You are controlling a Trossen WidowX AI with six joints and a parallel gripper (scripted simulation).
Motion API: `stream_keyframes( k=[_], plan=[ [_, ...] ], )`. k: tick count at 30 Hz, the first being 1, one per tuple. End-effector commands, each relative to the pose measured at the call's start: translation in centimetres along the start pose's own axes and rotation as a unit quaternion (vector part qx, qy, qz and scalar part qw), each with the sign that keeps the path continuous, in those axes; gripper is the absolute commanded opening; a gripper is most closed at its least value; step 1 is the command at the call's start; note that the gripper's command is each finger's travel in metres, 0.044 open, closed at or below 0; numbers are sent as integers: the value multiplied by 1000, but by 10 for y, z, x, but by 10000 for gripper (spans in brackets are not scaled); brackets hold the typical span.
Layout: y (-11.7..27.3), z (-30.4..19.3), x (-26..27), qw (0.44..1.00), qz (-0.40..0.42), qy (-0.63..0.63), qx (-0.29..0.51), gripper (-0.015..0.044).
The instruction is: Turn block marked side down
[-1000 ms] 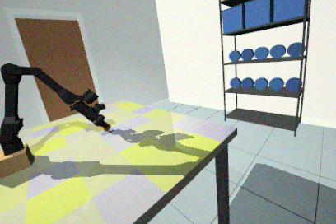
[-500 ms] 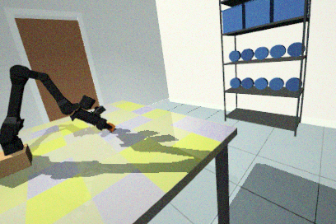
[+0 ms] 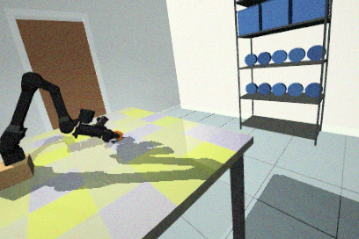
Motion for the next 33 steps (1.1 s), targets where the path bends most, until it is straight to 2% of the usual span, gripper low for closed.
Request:
stream_keyframes(
  k=[1, 11, 25, 33],
  plan=[
    [5, -13, 5, 1000, 3, -4, -9, 0],
    [15, -18, 8, 998, -8, -2, -58, 0],
    [15, -17, 8, 998, -8, -2, -60, 0],
    [15, -17, 8, 998, -8, -2, -60, 210]
  ],
)
Point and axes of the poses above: the point midway between the two fingers, 35 mm back from their tips, its own y axis back along the fingers, its own x axis across the jaws, z = x × y, the point moved 7 cm from there along y, back along the fingers, and after that the axes turned 14 degrees about y, right-handed, at the moved point
